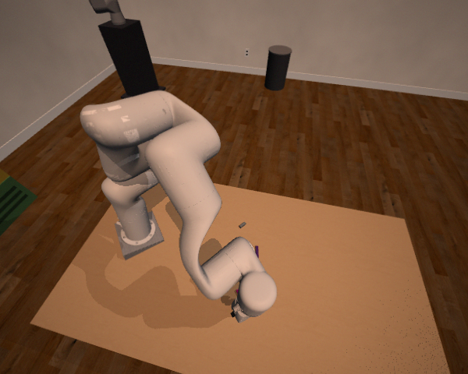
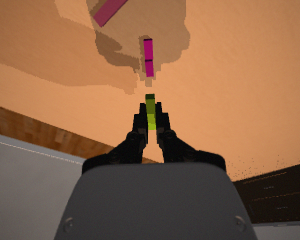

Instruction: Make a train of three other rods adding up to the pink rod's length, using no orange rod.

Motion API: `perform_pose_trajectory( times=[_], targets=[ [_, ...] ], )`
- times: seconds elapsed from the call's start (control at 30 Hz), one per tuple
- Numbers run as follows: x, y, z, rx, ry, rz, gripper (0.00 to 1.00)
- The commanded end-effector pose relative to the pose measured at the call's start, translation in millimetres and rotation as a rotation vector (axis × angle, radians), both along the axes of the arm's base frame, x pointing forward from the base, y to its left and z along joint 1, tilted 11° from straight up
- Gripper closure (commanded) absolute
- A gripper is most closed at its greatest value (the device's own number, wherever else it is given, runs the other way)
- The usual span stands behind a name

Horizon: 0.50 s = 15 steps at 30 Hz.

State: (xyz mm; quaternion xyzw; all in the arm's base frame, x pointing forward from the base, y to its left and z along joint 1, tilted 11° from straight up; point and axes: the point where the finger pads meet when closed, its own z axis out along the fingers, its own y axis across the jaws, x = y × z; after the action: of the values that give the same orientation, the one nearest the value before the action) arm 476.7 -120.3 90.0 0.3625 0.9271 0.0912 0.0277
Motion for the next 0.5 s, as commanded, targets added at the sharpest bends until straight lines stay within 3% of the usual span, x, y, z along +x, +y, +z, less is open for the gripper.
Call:
perform_pose_trajectory(
  times=[0.0,0.23,0.47],
  targets=[
    [3.8,0.8,-9.5,-0.001,-0.005,0.000,0.96],
    [6.9,4.2,-33.6,-0.001,-0.005,0.000,0.96],
    [7.8,5.2,-40.3,-0.001,-0.005,0.000,0.96]
  ],
)
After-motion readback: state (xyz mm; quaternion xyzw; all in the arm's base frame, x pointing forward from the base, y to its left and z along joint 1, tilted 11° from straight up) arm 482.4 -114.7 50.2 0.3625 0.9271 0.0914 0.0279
